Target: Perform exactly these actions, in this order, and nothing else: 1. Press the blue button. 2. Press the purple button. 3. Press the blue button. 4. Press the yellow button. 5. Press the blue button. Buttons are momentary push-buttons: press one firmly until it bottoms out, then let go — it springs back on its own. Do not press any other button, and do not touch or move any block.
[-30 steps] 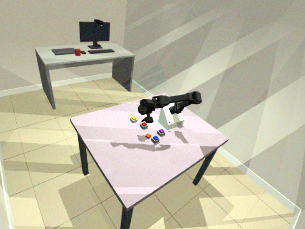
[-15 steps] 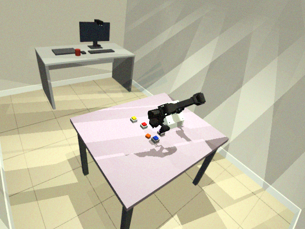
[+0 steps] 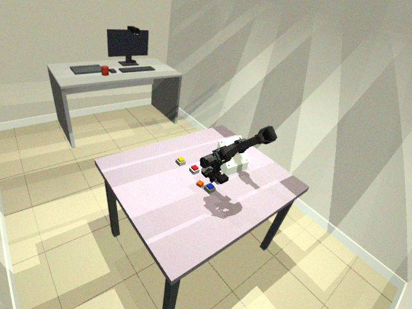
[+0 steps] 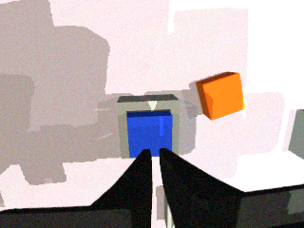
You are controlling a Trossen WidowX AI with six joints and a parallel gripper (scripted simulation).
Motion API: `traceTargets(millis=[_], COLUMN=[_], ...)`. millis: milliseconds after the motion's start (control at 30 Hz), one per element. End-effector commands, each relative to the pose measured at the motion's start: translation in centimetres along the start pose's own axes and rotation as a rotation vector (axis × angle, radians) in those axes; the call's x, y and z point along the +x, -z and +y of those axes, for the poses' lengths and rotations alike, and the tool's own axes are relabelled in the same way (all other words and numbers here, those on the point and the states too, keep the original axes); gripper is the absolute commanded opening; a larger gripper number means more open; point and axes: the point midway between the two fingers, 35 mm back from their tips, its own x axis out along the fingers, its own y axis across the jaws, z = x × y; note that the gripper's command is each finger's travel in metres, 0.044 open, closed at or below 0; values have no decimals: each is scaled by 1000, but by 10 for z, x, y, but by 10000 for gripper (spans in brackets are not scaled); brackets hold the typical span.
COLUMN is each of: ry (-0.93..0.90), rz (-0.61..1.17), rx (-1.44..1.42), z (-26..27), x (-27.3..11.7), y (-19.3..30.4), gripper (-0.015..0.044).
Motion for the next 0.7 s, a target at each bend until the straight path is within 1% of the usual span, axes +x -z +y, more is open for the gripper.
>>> traceTargets(millis=[0,667], ry=[-3,-4], rz=[-1,-1], rx=[5,6], z=[0,1], x=[0,31], y=[0,0], gripper=[20,20])
